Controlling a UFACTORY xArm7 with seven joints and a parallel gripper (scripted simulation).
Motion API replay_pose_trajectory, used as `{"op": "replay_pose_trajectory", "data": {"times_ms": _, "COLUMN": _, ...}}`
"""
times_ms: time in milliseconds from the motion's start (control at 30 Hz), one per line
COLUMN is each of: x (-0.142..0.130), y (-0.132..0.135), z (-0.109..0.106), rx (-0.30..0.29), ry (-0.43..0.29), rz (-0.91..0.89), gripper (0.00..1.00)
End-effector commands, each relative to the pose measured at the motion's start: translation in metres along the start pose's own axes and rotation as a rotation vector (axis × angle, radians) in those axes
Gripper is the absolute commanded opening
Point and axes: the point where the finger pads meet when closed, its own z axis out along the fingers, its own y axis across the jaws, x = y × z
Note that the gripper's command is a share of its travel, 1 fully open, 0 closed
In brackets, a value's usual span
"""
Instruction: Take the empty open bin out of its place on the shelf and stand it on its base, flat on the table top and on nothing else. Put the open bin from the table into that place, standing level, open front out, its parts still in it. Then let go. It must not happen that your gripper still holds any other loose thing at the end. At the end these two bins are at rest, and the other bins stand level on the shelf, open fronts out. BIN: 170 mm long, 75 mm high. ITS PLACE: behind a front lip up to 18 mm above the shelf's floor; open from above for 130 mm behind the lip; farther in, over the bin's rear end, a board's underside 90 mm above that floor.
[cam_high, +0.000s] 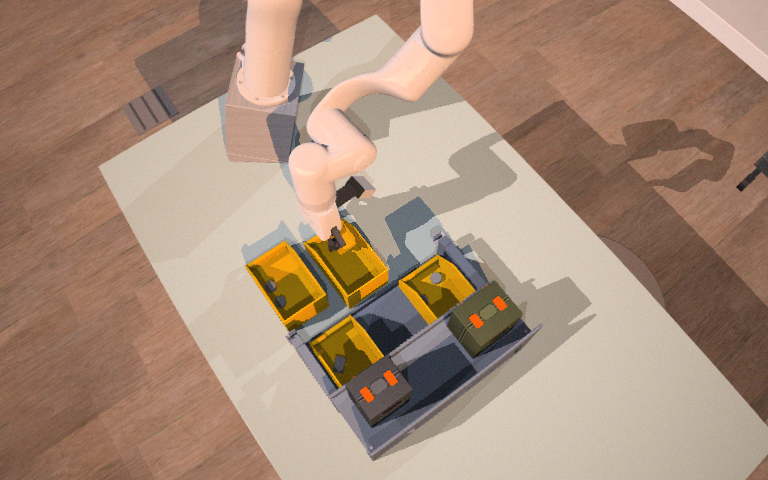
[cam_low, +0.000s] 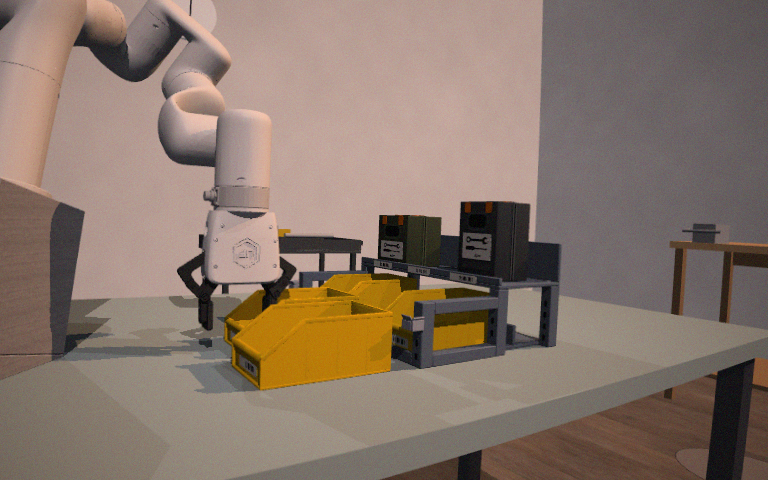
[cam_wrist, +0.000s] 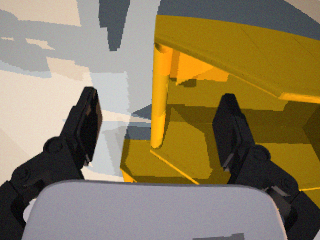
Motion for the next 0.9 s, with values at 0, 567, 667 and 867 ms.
{"op": "replay_pose_trajectory", "data": {"times_ms": 0, "x": -0.001, "y": 0.001, "z": -0.003, "rx": -0.002, "ry": -0.001, "rz": 0.001, "gripper": 0.95}}
{"op": "replay_pose_trajectory", "data": {"times_ms": 567, "x": -0.001, "y": 0.001, "z": -0.029, "rx": -0.002, "ry": -0.001, "rz": 0.001, "gripper": 0.95}}
{"op": "replay_pose_trajectory", "data": {"times_ms": 667, "x": -0.001, "y": 0.001, "z": -0.034, "rx": -0.002, "ry": -0.001, "rz": 0.001, "gripper": 0.95}}
{"op": "replay_pose_trajectory", "data": {"times_ms": 867, "x": -0.001, "y": 0.001, "z": -0.049, "rx": -0.002, "ry": -0.001, "rz": 0.001, "gripper": 0.95}}
